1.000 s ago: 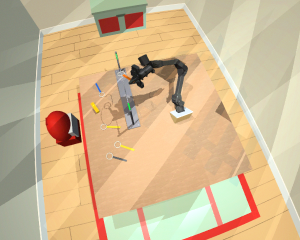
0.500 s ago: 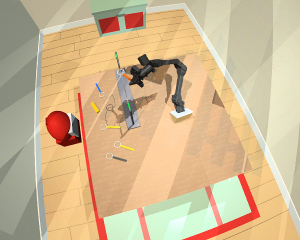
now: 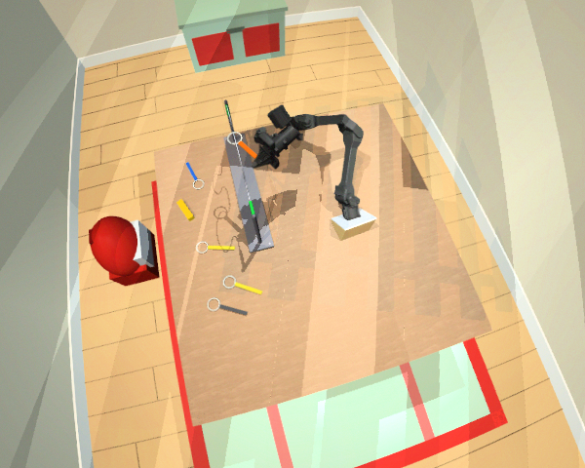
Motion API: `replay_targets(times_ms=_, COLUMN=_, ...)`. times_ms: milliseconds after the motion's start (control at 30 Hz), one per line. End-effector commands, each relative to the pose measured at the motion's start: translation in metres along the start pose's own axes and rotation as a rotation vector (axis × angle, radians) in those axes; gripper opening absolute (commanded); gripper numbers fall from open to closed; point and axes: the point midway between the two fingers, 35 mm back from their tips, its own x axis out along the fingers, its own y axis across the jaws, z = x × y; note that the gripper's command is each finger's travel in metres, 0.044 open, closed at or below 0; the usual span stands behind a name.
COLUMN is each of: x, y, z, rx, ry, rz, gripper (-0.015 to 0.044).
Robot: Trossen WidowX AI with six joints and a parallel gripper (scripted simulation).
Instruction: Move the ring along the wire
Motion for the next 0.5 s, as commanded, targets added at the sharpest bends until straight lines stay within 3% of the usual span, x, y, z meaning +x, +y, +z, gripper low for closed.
replay_targets(times_ms=0, x=0.0000, y=-0.0009, z=0.0004, rx=-0.052, ry=-0.007, rz=-0.024, gripper=-0.0150)
replay_targets(times_ms=467, x=0.0006, y=-0.0075, z=0.0010, rx=-0.205, ry=-0.025, rz=-0.108, gripper=-0.0150)
